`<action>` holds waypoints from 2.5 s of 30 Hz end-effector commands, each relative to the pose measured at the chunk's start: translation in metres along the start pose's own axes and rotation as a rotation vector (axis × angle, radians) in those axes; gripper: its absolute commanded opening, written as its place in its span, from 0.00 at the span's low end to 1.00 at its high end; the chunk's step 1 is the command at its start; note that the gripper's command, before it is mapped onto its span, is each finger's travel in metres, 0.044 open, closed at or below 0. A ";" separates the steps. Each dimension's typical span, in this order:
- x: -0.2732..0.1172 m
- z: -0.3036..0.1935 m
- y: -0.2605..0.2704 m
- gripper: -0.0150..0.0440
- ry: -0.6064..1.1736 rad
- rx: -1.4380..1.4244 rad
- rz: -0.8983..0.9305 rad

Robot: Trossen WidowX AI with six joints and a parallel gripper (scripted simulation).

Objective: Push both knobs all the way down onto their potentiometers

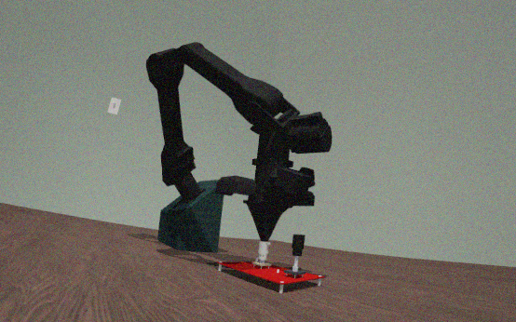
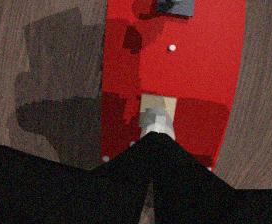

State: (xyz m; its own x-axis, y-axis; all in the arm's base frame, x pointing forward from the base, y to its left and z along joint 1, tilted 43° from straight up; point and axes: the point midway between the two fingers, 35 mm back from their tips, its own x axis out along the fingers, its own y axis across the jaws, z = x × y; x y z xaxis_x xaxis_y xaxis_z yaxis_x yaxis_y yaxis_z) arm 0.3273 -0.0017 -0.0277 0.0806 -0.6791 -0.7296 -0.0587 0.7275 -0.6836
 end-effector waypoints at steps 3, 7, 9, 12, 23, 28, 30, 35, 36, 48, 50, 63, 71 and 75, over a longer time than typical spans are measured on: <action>-0.002 0.001 -0.001 0.25 -0.001 0.002 -0.002; -0.008 0.001 -0.001 0.25 -0.001 0.002 -0.001; -0.011 0.001 -0.001 0.25 -0.001 0.002 -0.001; -0.016 0.001 -0.001 0.25 -0.001 0.002 -0.001; -0.014 -0.001 0.001 0.52 -0.001 0.008 -0.002; -0.023 0.002 0.009 0.30 -0.011 -0.062 0.006; -0.024 0.004 0.009 0.25 -0.011 -0.132 0.005; -0.026 0.009 0.008 0.25 -0.011 -0.306 0.004; -0.027 0.010 0.008 0.25 -0.011 -0.340 0.004; -0.033 0.022 0.007 0.25 -0.011 -0.757 0.001; -0.034 0.024 0.007 0.25 -0.011 -0.827 0.001; -0.040 0.037 0.006 0.25 -0.010 -1.278 -0.002; -0.044 0.044 0.005 0.25 -0.009 -1.556 -0.003; -0.046 0.048 0.005 0.25 -0.008 -1.695 -0.004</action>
State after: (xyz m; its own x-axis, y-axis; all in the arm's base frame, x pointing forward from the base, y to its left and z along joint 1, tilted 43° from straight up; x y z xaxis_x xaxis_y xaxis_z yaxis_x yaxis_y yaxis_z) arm 0.3678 0.0359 0.0021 0.0875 -0.6781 -0.7298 -0.9928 -0.1199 -0.0076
